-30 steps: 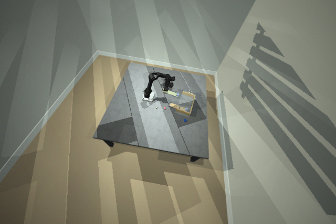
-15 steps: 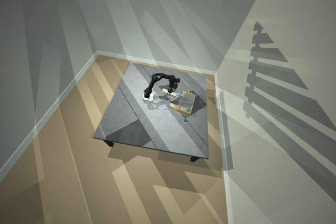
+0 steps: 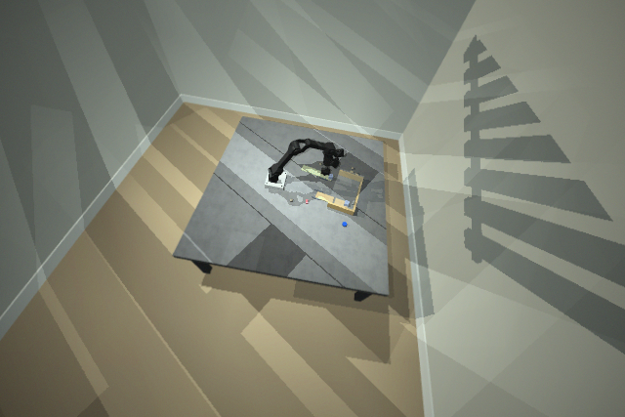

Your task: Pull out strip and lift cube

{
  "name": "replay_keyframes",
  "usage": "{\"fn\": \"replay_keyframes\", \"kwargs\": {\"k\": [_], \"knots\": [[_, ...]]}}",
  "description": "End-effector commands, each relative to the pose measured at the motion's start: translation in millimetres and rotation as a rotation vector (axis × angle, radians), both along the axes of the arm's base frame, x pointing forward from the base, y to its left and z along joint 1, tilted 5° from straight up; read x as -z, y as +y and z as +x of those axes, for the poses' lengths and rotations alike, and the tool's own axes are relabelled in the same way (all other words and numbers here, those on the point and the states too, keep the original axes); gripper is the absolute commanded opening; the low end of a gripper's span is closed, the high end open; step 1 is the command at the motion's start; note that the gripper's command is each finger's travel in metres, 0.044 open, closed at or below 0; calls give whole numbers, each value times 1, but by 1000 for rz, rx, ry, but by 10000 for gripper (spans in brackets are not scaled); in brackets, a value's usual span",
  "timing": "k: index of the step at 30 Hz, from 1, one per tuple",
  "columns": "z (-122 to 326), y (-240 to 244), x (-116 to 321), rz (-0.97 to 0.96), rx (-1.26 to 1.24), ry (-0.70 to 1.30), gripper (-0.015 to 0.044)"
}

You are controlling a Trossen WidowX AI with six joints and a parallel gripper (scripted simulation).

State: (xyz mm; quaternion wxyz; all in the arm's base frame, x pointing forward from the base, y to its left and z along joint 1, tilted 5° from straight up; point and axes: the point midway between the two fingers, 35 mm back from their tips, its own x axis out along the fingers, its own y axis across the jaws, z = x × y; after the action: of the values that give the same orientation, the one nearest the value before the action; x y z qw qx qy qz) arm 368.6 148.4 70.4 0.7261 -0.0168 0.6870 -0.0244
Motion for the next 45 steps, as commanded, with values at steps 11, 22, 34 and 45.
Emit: {"fn": "replay_keyframes", "kwargs": {"k": [11, 22, 34, 45], "knots": [[51, -14, -10, -4, -4, -6, 440], [53, -14, 5, -4, -4, -6, 250], [54, -15, 25, -4, -4, -6, 250], [54, -17, 43, -4, -4, -6, 250]]}}
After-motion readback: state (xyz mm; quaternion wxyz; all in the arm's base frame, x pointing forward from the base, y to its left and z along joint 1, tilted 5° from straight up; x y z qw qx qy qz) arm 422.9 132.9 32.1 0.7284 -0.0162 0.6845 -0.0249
